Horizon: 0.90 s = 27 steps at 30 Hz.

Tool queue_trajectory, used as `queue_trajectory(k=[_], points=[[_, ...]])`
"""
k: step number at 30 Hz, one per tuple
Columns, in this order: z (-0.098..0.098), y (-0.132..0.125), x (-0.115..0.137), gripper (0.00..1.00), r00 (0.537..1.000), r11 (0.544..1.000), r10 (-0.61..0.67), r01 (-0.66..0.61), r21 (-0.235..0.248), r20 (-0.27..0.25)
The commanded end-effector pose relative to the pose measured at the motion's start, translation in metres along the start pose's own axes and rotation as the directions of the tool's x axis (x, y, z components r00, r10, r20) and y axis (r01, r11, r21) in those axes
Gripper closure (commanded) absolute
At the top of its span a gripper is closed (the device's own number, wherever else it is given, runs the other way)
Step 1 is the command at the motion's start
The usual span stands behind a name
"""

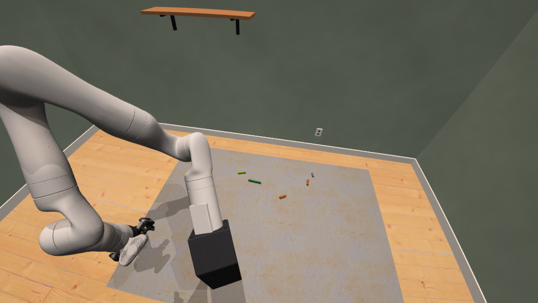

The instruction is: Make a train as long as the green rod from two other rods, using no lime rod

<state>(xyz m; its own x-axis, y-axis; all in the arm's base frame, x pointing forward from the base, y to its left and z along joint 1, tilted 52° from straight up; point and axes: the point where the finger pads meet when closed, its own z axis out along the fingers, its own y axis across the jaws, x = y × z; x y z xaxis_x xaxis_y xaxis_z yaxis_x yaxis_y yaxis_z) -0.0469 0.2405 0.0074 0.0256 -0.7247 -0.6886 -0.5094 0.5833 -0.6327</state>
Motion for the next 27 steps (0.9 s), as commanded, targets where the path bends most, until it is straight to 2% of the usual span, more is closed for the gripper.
queue_trajectory(k=[1,5,10,12,14,19,27], points=[[-0.025,0.021,0.026,0.0,0.995,0.992,-0.095,0.098,-0.082,0.041],[-0.054,0.04,0.068,0.0,0.969,0.954,-0.229,0.242,-0.176,0.089],[-0.088,0.052,0.126,0.0,0.91,0.871,-0.381,0.413,-0.267,0.163],[-0.088,0.052,0.126,0.0,0.91,0.871,-0.381,0.413,-0.267,0.163],[-0.105,0.052,0.162,0.0,0.862,0.807,-0.461,0.506,-0.306,0.21],[-0.127,0.043,0.223,0.0,0.764,0.681,-0.575,0.645,-0.347,0.291],[-0.148,0.007,0.32,0.0,0.567,0.444,-0.71,0.82,-0.361,0.417]])
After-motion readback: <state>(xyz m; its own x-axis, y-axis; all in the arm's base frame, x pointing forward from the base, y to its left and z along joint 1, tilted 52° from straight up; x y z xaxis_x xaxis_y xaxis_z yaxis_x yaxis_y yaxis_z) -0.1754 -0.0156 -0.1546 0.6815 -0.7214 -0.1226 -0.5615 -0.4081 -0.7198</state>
